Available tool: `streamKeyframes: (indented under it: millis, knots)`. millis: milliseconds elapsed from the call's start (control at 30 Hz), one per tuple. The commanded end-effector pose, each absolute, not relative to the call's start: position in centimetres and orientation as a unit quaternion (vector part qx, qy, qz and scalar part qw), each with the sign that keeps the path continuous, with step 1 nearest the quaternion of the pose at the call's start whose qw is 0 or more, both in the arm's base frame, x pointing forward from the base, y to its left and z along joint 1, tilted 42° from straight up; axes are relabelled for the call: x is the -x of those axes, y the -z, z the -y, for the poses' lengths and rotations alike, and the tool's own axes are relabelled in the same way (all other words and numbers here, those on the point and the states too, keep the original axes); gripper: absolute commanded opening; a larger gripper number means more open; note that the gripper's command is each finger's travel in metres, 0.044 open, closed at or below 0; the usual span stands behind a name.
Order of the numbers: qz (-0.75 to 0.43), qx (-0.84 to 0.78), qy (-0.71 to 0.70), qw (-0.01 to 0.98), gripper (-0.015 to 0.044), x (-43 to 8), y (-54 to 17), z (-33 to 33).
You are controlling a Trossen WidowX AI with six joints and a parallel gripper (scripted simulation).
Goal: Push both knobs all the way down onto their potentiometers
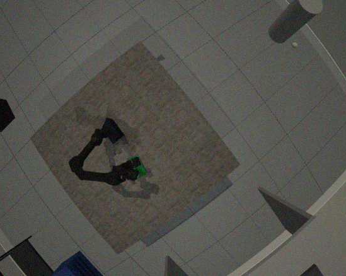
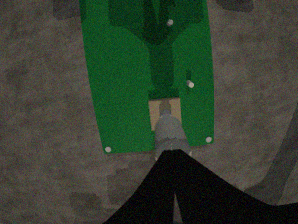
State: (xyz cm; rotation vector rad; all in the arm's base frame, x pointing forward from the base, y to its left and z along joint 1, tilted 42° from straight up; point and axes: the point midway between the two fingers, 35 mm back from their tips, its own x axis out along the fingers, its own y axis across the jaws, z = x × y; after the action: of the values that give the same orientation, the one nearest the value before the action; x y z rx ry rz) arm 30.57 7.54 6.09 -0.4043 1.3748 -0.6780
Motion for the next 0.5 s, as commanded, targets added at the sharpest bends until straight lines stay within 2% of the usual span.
streamKeyframes:
  millis: [0, 467]
  knots:
    - [-0.616, 0.183, 0.306, 0.702, 0.0000, -30.73, -5.88, -7.14]
    - [-0.616, 0.183, 0.306, 0.702, 0.0000, -30.76, -5.50, -6.81]
